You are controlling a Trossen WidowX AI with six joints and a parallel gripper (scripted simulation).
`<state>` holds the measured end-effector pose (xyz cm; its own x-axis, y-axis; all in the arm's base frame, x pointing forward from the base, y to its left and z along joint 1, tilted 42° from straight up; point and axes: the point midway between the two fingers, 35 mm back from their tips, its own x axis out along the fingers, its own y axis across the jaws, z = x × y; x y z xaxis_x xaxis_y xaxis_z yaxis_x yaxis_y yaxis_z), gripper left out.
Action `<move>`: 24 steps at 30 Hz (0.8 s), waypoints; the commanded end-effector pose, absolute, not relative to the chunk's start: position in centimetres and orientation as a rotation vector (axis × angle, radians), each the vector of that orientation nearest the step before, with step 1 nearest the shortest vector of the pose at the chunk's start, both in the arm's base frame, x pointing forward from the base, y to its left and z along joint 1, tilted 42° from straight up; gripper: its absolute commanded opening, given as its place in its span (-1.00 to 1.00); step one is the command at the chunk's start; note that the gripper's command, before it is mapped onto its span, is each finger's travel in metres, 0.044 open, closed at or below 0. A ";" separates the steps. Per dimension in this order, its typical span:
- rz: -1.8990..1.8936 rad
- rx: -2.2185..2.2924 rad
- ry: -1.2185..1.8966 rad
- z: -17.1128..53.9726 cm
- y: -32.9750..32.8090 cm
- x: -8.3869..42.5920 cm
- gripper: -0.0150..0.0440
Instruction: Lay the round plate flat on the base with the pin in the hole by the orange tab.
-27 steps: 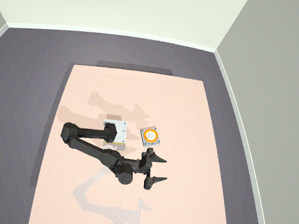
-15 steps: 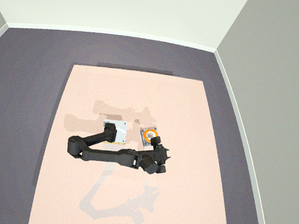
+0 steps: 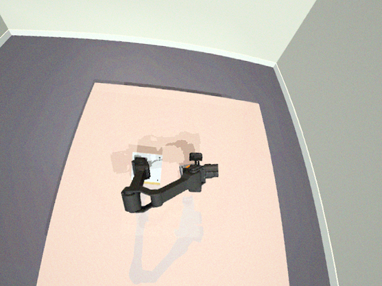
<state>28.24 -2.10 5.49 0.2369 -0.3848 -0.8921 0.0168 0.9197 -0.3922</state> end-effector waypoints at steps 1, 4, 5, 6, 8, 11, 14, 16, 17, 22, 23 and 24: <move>-0.447 -0.401 1.440 2.9 -1.9 26.0 -0.49; -0.584 -0.499 1.500 1.5 -1.9 24.3 -0.49; -0.606 -0.519 1.505 1.4 -1.9 24.1 -0.49; -0.610 -0.522 1.506 1.3 -1.8 24.0 -0.49; -0.614 -0.526 1.507 1.1 -1.7 23.9 -0.49; -0.614 -0.526 1.507 1.1 -1.7 23.9 -0.49; -0.614 -0.526 1.507 1.1 -1.8 23.9 -0.49; -0.613 -0.525 1.506 0.6 -2.1 24.0 -0.49; -0.613 -0.525 1.506 0.2 -2.4 24.0 -0.49; -0.614 -0.526 1.506 -1.6 -4.1 23.9 -0.49; -0.614 -0.526 1.506 -2.0 -4.4 23.8 -0.49; -0.615 -0.527 1.506 -2.3 -4.7 23.8 -0.49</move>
